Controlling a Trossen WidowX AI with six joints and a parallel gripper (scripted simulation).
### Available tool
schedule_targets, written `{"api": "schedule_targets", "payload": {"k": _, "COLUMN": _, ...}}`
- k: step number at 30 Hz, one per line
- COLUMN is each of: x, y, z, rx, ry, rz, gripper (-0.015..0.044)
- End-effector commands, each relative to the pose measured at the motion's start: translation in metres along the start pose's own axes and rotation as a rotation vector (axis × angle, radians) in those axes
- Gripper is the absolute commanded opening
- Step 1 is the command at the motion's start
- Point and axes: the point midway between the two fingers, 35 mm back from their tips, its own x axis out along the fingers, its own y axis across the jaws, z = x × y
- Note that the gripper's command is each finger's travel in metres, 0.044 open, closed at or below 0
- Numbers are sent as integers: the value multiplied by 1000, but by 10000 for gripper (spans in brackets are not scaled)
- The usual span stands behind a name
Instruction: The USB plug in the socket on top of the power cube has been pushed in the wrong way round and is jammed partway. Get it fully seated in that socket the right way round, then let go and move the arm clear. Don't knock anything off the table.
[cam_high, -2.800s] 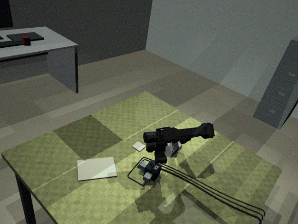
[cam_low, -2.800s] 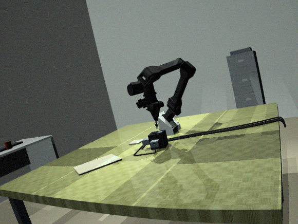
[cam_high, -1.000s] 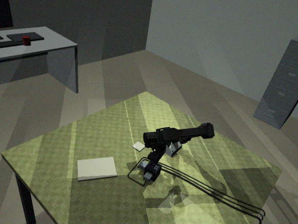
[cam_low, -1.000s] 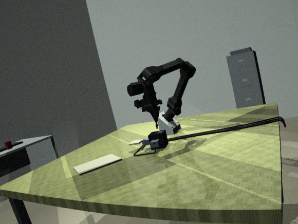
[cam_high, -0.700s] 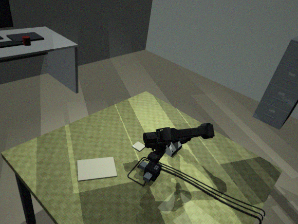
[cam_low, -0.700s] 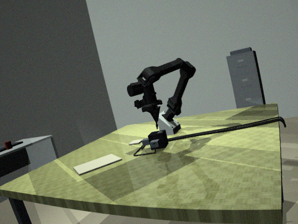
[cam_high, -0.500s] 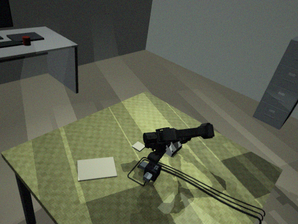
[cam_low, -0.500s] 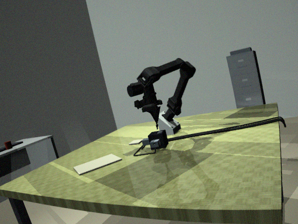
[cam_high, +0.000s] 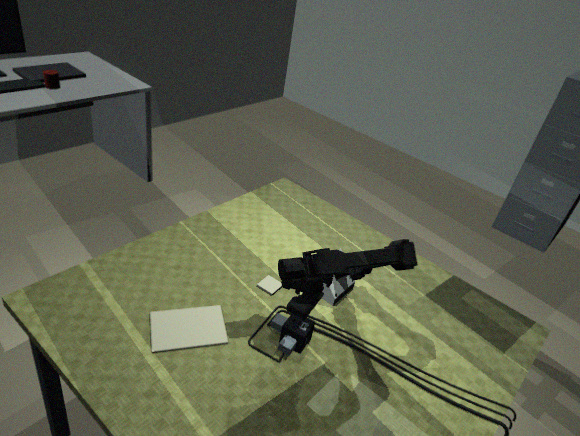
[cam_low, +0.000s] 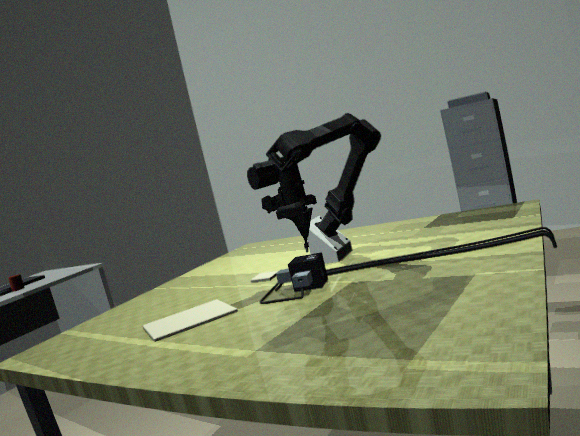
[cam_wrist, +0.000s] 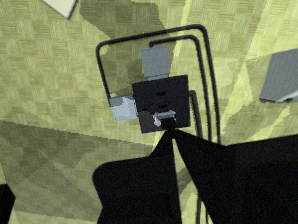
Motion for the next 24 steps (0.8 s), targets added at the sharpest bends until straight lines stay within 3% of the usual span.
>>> {"api": "schedule_targets", "payload": {"k": 1, "x": 1, "y": 0, "z": -1, "rx": 0, "ry": 7, "rz": 0, "gripper": 0}}
{"api": "schedule_targets", "payload": {"k": 24, "x": 4, "y": 0, "z": -2, "rx": 2, "ry": 23, "rz": 0, "gripper": 0}}
